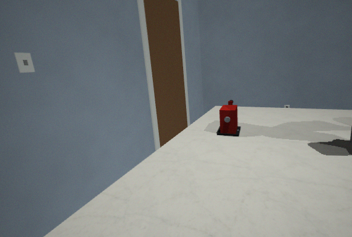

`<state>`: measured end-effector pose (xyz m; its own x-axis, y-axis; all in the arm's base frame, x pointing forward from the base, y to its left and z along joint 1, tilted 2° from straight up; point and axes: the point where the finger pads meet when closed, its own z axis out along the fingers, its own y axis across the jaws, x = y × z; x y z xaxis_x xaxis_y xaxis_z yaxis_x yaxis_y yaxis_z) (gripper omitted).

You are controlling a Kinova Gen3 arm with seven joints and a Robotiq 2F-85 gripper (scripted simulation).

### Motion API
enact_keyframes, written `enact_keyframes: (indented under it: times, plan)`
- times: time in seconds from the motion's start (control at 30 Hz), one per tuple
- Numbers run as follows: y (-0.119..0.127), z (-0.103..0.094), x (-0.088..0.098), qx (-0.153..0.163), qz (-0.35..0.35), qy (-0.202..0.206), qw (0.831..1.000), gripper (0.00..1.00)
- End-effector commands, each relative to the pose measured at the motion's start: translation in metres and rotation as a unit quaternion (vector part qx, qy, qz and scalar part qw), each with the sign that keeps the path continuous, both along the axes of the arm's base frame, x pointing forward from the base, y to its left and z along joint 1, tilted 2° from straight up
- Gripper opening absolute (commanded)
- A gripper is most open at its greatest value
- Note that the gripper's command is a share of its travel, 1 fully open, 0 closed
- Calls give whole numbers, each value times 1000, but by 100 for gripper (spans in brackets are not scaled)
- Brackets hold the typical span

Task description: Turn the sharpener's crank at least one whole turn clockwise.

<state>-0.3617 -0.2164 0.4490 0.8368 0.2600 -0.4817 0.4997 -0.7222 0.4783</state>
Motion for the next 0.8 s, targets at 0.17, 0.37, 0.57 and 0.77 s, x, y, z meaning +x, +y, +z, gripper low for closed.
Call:
enact_keyframes:
  times: [0.17,0.37,0.57,0.77]
  plan:
    - [-7,17,12,-15,36,19,999,100]
    - [-17,42,30,-36,83,49,995,100]
    - [-24,65,49,-56,125,79,987,100]
    - [-27,79,60,-67,149,97,982,100]
